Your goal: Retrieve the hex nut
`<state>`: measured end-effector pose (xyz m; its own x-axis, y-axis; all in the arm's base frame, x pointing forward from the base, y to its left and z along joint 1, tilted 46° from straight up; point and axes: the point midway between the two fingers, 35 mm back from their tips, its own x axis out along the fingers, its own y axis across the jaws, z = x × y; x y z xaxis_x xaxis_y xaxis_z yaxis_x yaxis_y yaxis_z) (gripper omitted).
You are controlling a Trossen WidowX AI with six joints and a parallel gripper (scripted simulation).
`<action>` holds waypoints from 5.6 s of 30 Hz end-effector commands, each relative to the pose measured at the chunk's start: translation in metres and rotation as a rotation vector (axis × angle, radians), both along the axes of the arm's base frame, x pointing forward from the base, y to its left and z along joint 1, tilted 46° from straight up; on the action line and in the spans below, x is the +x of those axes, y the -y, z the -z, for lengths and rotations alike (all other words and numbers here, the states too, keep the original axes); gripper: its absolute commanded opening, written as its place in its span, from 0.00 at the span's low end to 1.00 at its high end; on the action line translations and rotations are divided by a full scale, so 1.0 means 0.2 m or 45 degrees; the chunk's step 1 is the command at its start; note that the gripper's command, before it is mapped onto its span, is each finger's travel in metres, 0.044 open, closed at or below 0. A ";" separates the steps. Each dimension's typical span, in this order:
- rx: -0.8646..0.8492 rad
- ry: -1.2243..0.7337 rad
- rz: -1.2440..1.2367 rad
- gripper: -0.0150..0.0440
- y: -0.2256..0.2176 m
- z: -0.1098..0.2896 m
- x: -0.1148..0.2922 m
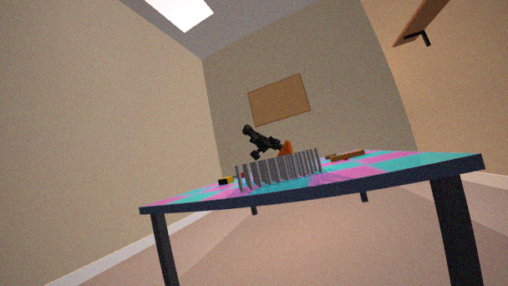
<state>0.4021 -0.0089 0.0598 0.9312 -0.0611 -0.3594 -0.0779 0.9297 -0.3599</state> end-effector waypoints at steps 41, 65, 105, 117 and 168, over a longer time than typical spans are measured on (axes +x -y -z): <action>-0.196 -1.437 -0.702 1.00 -1.59 1.20 -1.53; -0.752 -1.578 -0.568 1.00 -1.11 1.69 -2.26; -0.762 -1.576 -0.572 0.73 -1.02 1.77 -2.26; -0.761 -1.577 -0.571 0.73 -0.95 1.83 -2.26; -0.710 -1.585 -0.552 0.25 -1.17 1.69 -2.27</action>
<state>-0.0499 0.2044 -0.2905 0.0139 -0.2844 -0.9586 -0.8379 0.5198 -0.1663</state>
